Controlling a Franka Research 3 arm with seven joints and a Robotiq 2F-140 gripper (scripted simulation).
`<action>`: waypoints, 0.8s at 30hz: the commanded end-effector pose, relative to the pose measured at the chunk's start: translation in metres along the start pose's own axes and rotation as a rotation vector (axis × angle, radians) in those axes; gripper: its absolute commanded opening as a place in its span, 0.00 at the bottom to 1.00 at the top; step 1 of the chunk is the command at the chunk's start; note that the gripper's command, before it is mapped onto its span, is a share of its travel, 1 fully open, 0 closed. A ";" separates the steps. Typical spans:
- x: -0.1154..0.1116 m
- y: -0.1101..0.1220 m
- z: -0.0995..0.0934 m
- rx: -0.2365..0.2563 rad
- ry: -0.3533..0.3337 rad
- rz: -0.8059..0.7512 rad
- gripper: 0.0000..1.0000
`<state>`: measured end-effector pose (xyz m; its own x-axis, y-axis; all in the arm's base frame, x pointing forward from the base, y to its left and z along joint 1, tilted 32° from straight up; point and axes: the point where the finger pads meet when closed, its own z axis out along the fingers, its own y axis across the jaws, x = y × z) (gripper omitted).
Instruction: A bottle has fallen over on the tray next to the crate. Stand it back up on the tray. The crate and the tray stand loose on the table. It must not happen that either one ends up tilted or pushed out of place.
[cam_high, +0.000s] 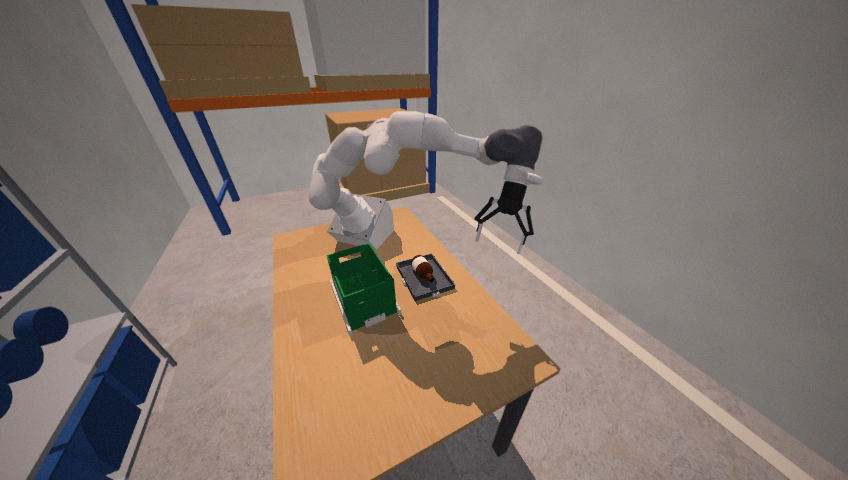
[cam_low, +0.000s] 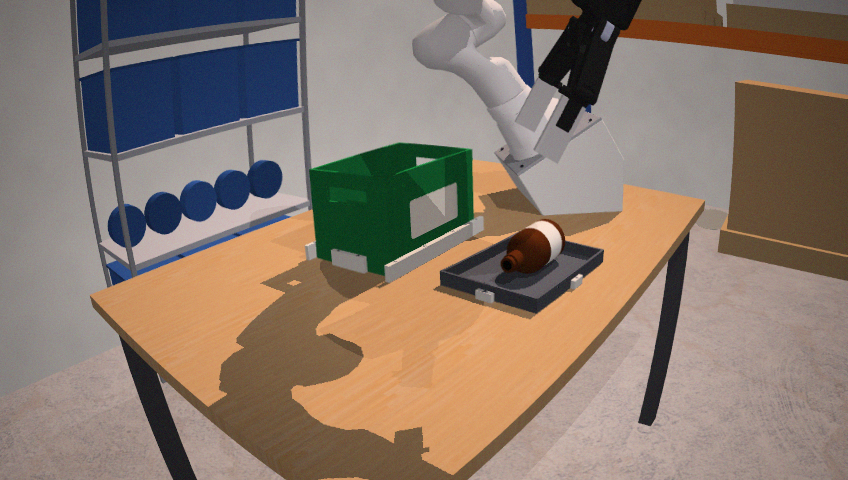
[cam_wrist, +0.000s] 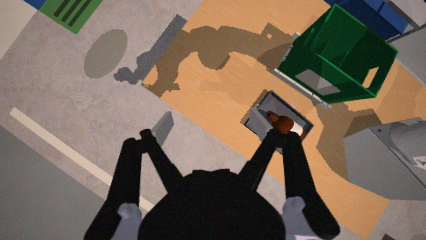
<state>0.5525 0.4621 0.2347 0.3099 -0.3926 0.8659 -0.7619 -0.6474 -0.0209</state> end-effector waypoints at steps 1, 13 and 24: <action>0.002 0.001 0.000 0.004 -0.005 0.037 1.00; 0.011 0.013 0.008 0.015 -0.042 0.306 1.00; 0.015 0.023 0.013 0.014 -0.068 0.459 1.00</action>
<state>0.5467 0.4280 0.2414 0.0837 -0.6046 0.7921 -0.8335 -0.4781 -0.2769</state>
